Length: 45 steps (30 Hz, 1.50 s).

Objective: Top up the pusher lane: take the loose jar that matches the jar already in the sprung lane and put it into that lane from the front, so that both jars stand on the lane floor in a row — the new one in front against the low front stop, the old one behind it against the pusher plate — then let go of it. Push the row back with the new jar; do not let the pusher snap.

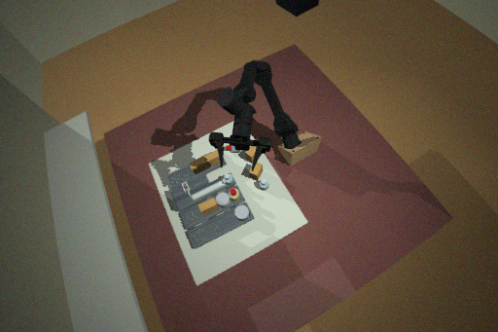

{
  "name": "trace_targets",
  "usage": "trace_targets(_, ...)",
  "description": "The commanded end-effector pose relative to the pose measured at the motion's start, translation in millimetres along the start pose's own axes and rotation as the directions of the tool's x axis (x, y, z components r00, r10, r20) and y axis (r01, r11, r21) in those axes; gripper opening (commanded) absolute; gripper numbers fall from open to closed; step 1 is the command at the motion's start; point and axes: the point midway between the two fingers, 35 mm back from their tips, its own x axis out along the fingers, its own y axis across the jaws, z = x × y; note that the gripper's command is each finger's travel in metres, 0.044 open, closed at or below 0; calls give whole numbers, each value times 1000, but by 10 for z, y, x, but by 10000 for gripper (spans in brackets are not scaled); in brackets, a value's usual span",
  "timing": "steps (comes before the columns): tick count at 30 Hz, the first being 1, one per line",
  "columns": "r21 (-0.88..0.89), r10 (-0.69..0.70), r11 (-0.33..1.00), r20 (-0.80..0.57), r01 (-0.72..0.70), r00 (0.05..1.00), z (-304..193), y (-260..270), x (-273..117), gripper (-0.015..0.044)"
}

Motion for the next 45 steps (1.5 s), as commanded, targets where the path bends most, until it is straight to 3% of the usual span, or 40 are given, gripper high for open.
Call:
trace_targets(1, -39, -49, 997, 235, 60, 971, 586, -190, 240, 440)
trace_targets(9, -84, -129, 966, 664, 245, 737, 1769, -570, 330, 440)
trace_targets(14, -70, -137, 908, 883, 414, 449, 2512, -771, 86, 440)
trace_targets(19, -11, -98, 825, 982, 565, 163, 2998, -862, -263, 440)
trace_targets(45, -9, -94, 821, 984, 570, 151, 3533, -910, -169, 440)
